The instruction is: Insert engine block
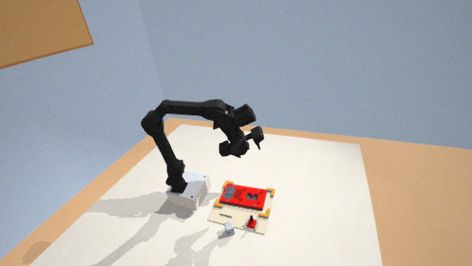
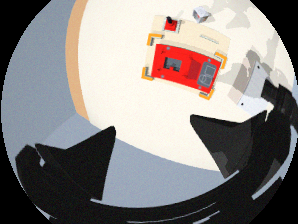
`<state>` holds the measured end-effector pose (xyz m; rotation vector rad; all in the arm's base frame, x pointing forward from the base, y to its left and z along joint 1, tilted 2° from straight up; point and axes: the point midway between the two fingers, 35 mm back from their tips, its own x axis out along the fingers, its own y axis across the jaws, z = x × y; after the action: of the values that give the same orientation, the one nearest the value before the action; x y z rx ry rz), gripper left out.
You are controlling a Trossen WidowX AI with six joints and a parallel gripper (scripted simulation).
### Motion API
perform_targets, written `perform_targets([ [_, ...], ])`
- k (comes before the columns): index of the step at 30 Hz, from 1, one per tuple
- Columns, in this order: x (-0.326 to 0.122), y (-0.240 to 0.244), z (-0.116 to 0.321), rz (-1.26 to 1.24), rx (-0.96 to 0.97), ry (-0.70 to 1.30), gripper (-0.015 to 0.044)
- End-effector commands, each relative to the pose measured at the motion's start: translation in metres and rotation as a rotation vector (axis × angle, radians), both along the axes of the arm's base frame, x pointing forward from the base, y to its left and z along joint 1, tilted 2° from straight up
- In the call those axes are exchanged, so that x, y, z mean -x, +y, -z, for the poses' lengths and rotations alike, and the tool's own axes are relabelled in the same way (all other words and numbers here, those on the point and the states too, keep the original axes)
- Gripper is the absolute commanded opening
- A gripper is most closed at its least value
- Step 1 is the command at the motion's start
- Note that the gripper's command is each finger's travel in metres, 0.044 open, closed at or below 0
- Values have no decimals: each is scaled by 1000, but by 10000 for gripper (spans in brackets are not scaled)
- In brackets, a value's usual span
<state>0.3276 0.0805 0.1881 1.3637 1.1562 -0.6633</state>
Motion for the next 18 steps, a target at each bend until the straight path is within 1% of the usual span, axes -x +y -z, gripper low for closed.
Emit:
perform_targets([
  [1, -1, -20, 8, 85, 4, 35, 440],
  [9, 0, -63, 24, 277, 2, 114, 440],
  [18, 2, -116, 47, 568, 16, 225, 440],
])
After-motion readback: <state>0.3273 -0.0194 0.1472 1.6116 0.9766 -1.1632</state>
